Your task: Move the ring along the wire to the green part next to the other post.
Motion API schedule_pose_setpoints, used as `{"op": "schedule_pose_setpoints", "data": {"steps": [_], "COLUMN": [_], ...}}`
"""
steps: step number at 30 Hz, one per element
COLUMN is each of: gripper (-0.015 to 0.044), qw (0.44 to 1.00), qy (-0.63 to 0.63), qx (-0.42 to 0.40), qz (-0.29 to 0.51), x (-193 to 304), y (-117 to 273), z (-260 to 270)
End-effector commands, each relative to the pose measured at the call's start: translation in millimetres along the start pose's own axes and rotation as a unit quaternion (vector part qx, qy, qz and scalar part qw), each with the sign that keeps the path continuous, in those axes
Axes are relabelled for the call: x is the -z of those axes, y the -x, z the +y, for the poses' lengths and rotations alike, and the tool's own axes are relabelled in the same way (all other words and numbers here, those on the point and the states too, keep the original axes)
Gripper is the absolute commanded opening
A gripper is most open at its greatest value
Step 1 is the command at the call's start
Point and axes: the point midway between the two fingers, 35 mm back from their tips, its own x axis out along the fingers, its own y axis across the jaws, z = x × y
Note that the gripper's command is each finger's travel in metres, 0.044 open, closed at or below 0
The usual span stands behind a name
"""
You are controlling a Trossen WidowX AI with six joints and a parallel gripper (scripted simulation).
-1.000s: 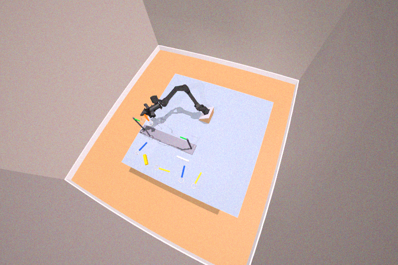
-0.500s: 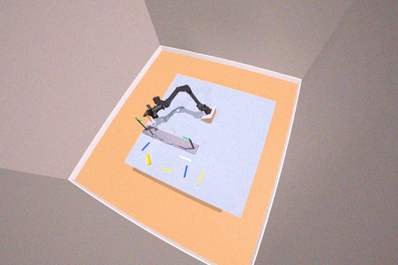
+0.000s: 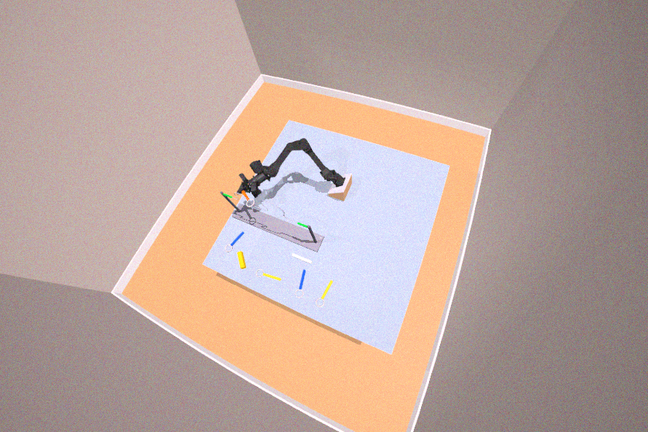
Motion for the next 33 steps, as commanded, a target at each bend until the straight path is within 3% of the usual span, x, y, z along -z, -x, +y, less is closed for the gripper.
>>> {"op": "schedule_pose_setpoints", "data": {"steps": [1, 17, 33], "gripper": [-0.015, -0.015, -0.015], "qw": [0.999, 0.973, 0.91], "qy": [-0.038, -0.201, -0.363], "qx": [-0.02, -0.108, -0.196], "qz": [0.005, 0.023, 0.041], "x": [-0.1, -13.7, -45.3], "y": [1.5, 14.1, 36.1], "z": [12.4, 65.8, 110.5]}}
